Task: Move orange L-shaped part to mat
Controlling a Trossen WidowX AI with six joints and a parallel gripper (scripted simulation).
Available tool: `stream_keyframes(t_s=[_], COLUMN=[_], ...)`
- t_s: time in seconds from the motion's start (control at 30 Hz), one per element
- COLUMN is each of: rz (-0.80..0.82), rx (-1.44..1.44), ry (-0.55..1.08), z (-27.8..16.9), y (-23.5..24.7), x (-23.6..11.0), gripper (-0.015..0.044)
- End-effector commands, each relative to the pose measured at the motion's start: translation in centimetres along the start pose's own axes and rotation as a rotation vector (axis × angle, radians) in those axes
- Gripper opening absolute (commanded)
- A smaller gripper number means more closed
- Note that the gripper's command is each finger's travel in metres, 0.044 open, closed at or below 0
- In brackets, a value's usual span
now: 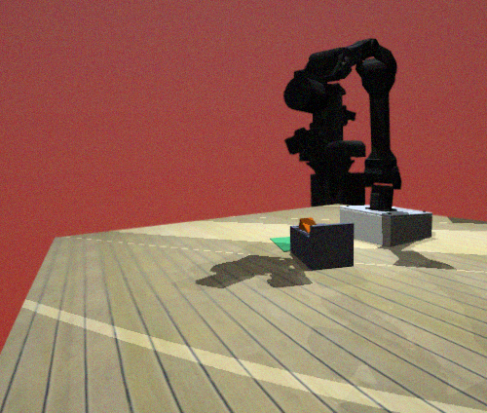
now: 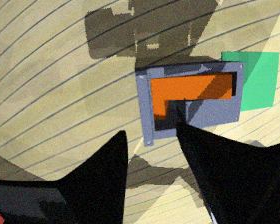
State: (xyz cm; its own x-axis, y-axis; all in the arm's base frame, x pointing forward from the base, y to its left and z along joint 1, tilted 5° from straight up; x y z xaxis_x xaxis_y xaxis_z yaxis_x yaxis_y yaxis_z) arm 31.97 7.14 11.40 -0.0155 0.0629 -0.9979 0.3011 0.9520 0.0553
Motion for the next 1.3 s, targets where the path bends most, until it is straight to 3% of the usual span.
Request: stream_keyframes(t_s=[0.0,0.67,0.93,1.27], rz=[0.002,0.002,-0.013,-0.013], rx=[0.001,0.001,-0.004,-0.004], ry=[-0.003,-0.003,0.014,0.015], z=[0.0,0.0,-0.2,-0.3], y=[0.0,0.0,-0.3,-0.3], x=[0.0,0.0,7.1,8.0], gripper=[0.018,0.018,0.018,0.018])
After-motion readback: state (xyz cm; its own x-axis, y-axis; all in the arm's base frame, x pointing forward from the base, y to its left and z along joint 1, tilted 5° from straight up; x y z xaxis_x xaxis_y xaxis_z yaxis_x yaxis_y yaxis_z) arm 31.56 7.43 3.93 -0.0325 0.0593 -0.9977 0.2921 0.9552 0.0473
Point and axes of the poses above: the point midway between the two fingers, 35 mm back from their tips, its own x axis out along the fingers, its own y axis across the jaws, z = x × y, the point moved 2 cm from there along -x, back along the fingers, and after that the axes turned 9 degrees about -x, right-handed, at the moved point
